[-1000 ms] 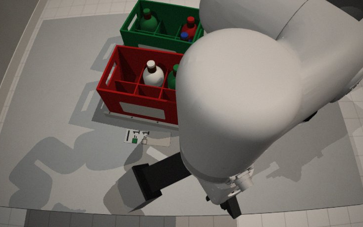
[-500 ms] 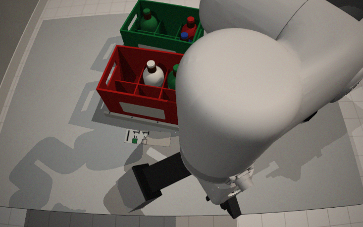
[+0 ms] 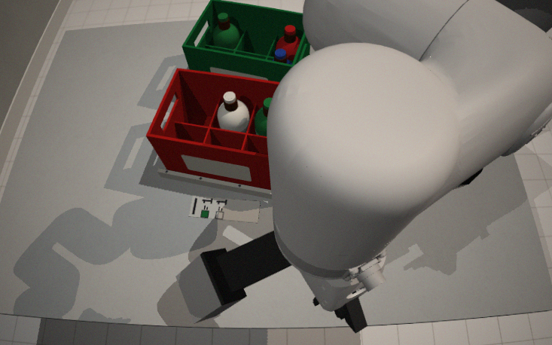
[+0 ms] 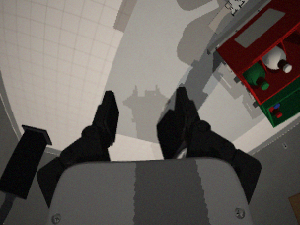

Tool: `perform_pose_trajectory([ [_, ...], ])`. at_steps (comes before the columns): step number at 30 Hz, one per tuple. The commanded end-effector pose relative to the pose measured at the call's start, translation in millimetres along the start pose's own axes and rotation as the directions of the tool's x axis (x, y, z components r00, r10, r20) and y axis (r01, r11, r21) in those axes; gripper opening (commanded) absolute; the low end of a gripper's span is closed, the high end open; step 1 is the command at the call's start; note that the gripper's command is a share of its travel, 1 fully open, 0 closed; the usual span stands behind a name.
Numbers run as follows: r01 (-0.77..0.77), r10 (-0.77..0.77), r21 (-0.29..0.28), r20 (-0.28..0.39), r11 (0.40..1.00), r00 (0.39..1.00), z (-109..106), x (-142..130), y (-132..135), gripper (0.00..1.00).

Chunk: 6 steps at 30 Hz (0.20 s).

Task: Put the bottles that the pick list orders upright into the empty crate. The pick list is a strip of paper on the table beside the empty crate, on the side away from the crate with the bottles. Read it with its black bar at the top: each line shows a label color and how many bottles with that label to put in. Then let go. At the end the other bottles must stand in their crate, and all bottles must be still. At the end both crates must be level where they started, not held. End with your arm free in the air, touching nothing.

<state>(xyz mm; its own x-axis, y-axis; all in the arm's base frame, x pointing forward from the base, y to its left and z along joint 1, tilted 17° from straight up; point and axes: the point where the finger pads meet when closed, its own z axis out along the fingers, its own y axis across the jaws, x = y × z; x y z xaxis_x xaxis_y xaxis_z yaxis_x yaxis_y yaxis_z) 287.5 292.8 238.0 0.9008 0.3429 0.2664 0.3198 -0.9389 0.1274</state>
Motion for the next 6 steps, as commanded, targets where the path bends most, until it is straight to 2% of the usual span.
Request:
perform_pose_trajectory([
  [1, 0.000, 0.000, 0.001, -0.003, 1.000, 1.000, -1.3, 1.1, -0.5, 0.65],
  [6, 0.000, 0.000, 0.001, -0.003, 1.000, 1.000, -1.3, 1.1, -0.5, 0.65],
])
